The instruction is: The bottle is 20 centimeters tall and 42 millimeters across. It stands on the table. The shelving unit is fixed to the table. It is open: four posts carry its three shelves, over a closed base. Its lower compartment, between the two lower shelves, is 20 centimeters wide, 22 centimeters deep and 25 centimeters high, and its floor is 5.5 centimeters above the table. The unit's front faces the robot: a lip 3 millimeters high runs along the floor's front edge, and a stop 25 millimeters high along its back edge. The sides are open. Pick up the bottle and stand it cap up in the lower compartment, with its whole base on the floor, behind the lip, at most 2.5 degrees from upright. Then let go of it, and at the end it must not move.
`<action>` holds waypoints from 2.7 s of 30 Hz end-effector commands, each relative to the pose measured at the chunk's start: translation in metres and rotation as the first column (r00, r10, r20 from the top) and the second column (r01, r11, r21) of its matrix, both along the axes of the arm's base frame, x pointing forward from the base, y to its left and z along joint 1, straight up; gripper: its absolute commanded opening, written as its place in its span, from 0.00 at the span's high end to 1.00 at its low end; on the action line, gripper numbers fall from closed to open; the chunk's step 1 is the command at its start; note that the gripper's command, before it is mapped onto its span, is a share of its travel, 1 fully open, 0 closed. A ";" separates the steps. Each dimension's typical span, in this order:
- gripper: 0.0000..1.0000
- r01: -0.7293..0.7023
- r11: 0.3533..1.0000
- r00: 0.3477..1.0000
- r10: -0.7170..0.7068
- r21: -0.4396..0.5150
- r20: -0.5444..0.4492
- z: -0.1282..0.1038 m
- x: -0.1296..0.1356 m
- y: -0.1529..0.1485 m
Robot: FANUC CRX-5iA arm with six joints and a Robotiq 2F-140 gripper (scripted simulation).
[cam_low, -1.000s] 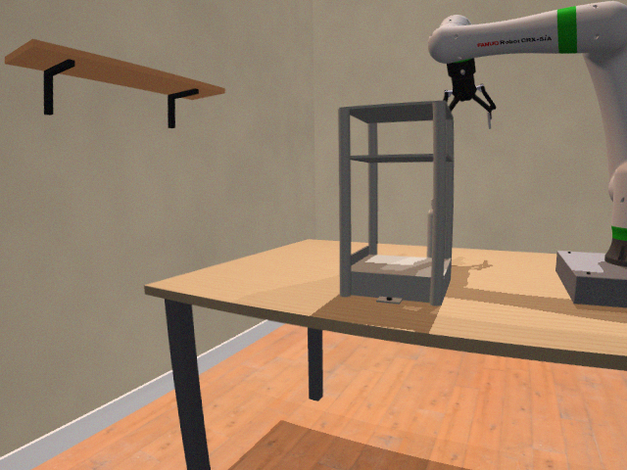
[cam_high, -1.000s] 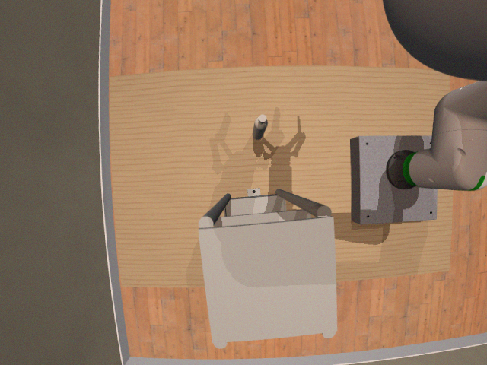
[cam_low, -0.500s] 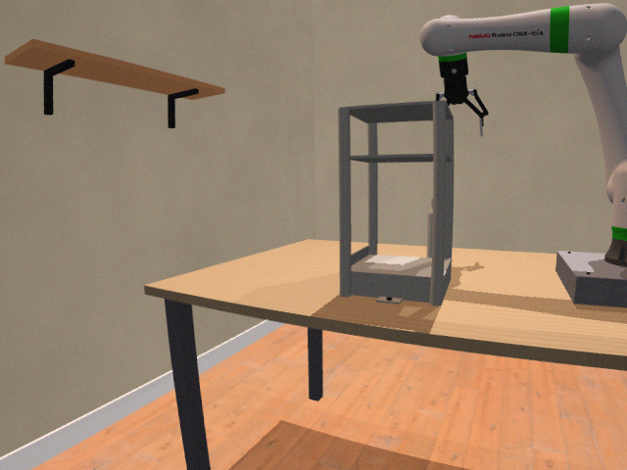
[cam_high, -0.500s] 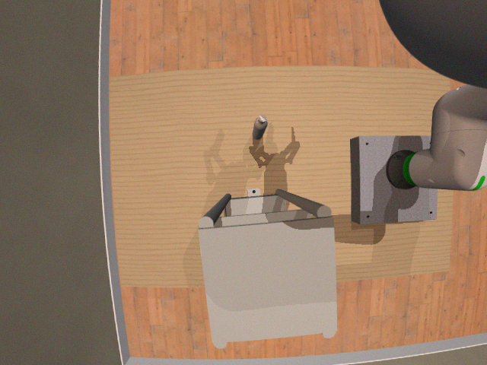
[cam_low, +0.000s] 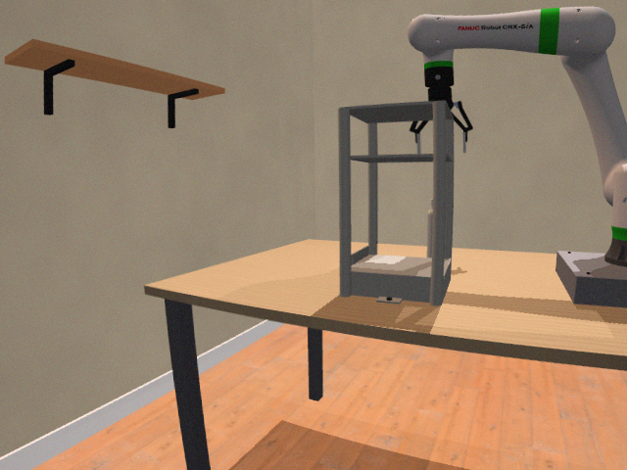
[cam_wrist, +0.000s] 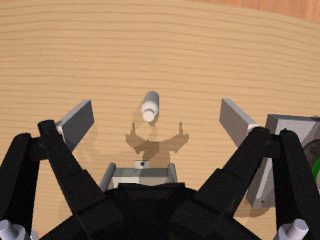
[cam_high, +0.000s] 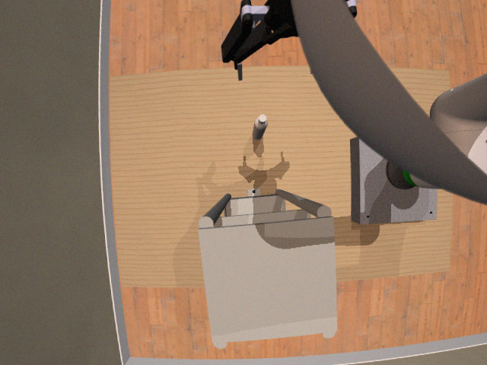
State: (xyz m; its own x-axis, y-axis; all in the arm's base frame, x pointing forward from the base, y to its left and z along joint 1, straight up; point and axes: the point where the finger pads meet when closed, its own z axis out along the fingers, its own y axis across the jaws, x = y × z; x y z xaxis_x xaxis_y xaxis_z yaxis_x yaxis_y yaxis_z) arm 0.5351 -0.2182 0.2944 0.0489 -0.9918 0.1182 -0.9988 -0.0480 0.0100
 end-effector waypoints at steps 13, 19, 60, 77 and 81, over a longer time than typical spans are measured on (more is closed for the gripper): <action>0.00 0.016 0.993 1.000 -0.016 0.116 0.001 -0.017 0.015 0.049; 0.64 0.016 0.993 1.000 -0.016 0.117 0.001 -0.017 0.015 0.049; 0.64 0.040 0.227 0.999 0.012 0.973 -0.044 -0.024 0.014 0.051; 0.64 0.051 -0.114 0.998 0.026 0.992 -0.049 -0.025 0.014 0.050; 0.64 0.052 -0.114 0.998 0.026 0.992 -0.049 -0.025 0.014 0.050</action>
